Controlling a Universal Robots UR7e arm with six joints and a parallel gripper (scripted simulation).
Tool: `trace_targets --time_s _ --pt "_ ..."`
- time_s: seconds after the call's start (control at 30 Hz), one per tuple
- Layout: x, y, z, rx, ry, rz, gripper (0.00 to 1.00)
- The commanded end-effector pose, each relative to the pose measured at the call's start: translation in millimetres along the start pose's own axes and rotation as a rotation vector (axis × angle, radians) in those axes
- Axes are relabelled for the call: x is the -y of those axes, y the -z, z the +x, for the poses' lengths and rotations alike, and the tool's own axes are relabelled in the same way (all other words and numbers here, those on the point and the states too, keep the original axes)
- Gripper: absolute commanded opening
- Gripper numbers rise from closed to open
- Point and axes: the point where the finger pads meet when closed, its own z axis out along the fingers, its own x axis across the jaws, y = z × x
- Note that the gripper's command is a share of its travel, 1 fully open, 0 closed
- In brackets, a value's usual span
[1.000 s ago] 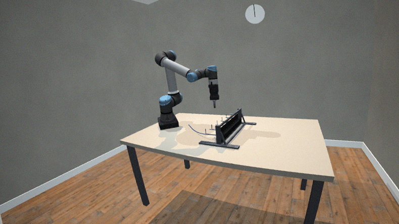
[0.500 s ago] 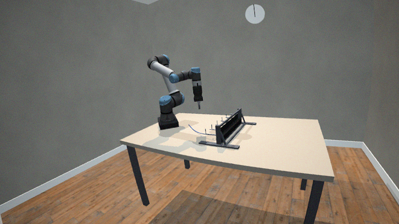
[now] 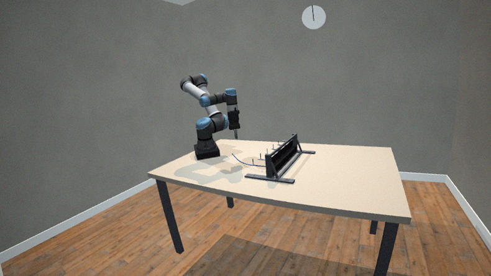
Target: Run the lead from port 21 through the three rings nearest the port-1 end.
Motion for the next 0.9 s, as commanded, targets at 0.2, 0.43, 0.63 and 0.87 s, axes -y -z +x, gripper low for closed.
trace_targets --time_s 0.2,0.43,0.63,0.87 --pt "-9.9 -8.5 7.8 0.000 0.043 0.002 0.00" --pt "-9.9 -8.6 7.8 0.000 0.043 0.002 0.67" --pt "-9.9 -8.6 7.8 0.000 0.043 0.002 0.67" --pt "-9.9 -8.6 7.8 0.000 0.043 0.002 0.67"
